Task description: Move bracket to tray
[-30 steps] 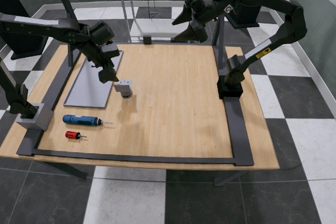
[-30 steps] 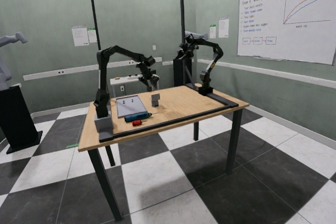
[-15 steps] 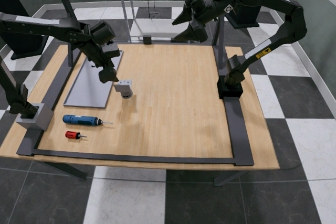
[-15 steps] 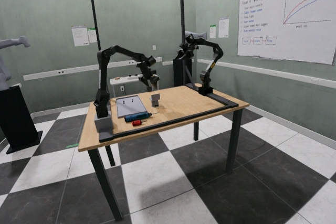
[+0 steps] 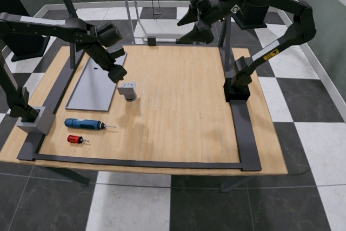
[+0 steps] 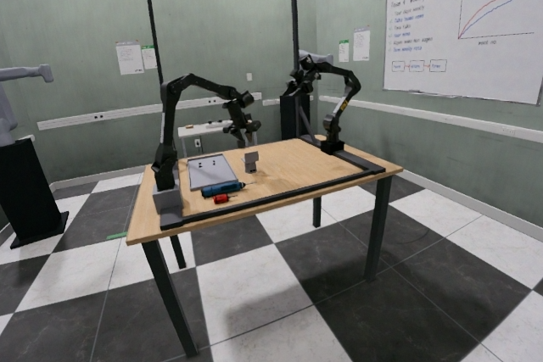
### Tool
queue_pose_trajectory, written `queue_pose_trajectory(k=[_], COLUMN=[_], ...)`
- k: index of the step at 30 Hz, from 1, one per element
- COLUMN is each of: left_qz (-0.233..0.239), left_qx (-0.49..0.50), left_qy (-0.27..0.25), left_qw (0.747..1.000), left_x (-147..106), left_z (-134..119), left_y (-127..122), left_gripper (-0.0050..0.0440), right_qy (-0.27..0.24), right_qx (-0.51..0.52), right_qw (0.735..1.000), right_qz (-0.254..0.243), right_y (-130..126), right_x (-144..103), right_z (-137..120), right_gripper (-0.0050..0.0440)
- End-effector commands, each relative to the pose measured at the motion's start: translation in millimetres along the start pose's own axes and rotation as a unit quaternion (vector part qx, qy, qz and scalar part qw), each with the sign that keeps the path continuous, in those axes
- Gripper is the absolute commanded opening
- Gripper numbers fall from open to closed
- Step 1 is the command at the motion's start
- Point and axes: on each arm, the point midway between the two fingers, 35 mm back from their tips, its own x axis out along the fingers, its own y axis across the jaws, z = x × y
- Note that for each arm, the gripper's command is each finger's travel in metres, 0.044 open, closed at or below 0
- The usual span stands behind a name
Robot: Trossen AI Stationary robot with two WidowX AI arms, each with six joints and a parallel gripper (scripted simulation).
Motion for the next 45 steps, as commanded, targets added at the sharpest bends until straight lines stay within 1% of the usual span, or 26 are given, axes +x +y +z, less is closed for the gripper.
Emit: queue_pose_trajectory(k=[1,8,10,13,18,25,27,29,30,36,42,44,45], left_qz=[0.0,0.0,0.0,0.0,0.0,0.0,0.0,0.0,0.0,0.0,0.0,0.0,0.0], left_qx=[-0.001,-0.001,-0.001,-0.001,-0.001,-0.001,-0.001,-0.001,-0.001,-0.001,-0.001,-0.001,-0.001], left_qy=[-0.011,-0.011,-0.011,-0.011,-0.011,-0.011,-0.011,-0.011,-0.011,-0.011,-0.011,-0.011,-0.011], left_qw=[1.0,1.0,1.0,1.0,1.0,1.0,1.0,1.0,1.0,1.0,1.0,1.0,1.0], left_x=[-4,-4,-4,-4,-4,-4,-4,-4,-4,-4,-4,-4,-4], left_z=[6,6,6,6,6,6,6,6,6,6,6,6,6], left_y=[0,0,0,0,0,0,0,0,0,0,0,0,0], left_gripper=[0.044,0.044,0.044,0.044,0.044,0.044,0.044,0.044,0.044,0.044,0.044,0.044,0.044], right_qy=[0.003,0.018,0.018,0.024,0.033,0.04,0.04,0.04,0.041,0.041,0.037,0.037,0.035], right_qx=[-0.106,-0.246,-0.246,-0.326,-0.42,-0.544,-0.544,-0.586,-0.611,-0.702,-0.782,-0.782,-0.795], right_qw=[0.994,0.969,0.969,0.945,0.907,0.837,0.837,0.808,0.788,0.707,0.615,0.615,0.598], right_qz=[-0.002,0.007,0.007,0.014,0.025,0.043,0.043,0.05,0.054,0.072,0.091,0.091,0.094], right_y=[-7,-10,-10,-12,-14,-17,-17,-18,-19,-22,-24,-24,-24], right_x=[-6,-3,-3,-1,1,4,4,5,6,9,12,12,12], right_z=[8,9,9,9,9,9,9,9,9,9,8,8,9], right_gripper=[0.013,0.013,0.013,0.013,0.013,0.013,0.013,0.013,0.013,0.013,0.013,0.013,0.013])
